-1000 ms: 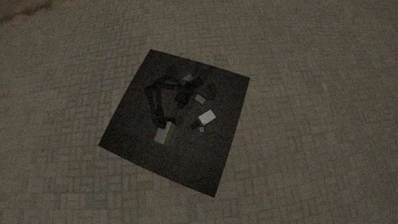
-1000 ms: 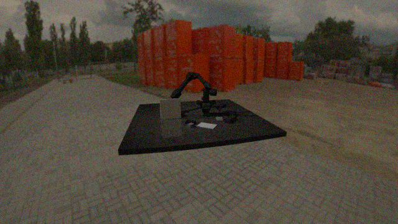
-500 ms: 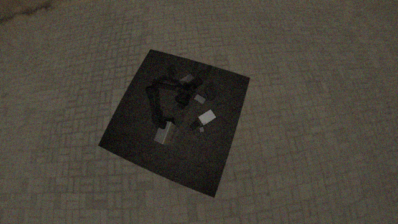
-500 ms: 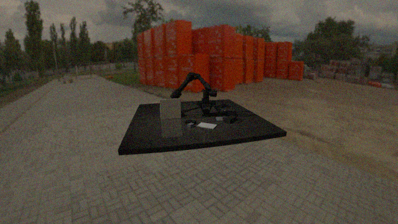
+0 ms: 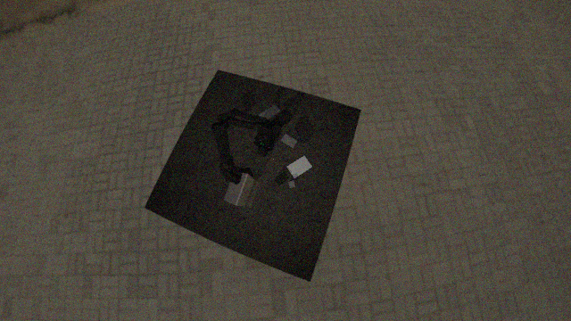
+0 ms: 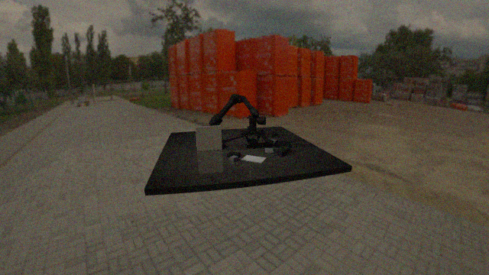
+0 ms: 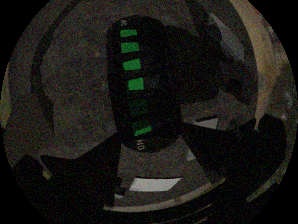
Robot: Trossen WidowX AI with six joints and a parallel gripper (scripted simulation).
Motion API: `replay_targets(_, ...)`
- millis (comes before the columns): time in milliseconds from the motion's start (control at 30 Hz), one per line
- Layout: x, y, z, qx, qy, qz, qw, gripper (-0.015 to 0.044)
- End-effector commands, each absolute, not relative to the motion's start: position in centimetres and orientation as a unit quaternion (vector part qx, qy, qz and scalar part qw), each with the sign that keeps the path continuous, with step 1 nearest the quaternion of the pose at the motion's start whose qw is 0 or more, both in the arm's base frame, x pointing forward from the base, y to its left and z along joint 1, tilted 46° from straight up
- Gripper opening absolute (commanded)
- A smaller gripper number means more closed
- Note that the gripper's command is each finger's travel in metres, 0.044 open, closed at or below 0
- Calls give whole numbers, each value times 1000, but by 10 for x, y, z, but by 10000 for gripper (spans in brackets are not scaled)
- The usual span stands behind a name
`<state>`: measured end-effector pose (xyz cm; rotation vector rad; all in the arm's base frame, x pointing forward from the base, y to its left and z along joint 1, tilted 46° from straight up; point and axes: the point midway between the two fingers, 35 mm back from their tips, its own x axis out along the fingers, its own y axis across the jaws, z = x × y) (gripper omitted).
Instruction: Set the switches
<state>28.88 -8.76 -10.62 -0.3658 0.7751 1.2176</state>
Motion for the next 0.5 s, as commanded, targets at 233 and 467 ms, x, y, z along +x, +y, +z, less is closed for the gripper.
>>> replay_targets(233,290,-79,-111,-162,351,556,736,338)
replay_targets(467,291,-75,-114,-162,351,556,736,338)
